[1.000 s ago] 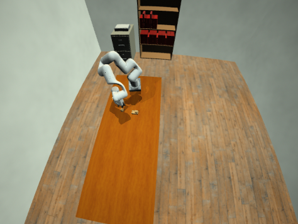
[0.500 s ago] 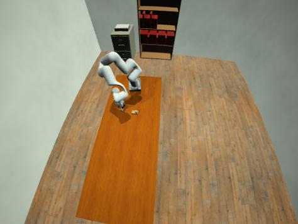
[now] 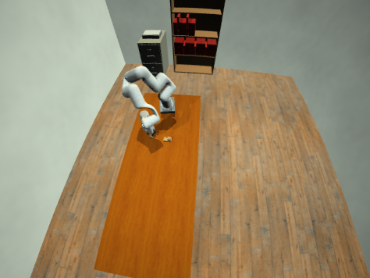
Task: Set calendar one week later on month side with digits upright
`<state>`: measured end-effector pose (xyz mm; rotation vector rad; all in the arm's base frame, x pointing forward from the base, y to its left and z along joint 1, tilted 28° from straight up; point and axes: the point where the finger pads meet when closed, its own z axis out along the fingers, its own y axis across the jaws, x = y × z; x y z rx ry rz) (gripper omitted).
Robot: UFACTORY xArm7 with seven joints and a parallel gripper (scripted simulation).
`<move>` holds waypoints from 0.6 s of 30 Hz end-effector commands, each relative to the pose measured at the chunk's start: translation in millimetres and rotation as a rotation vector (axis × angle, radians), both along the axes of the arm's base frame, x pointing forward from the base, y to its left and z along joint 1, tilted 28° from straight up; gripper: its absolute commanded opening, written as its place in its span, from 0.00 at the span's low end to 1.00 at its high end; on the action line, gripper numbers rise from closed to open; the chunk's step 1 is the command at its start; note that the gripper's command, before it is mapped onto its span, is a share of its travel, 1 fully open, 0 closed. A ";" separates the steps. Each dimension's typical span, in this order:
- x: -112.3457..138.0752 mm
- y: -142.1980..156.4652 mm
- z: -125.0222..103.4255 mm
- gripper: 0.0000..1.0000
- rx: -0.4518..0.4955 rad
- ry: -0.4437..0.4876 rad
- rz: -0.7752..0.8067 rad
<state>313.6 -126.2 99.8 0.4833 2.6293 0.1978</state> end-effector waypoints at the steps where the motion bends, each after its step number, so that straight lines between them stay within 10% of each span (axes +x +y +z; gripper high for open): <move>1: 2.5 0.0 -3.4 0.47 -0.002 -0.001 -0.001; 18: 6.9 0.9 -11.8 0.47 -0.002 -0.001 -0.001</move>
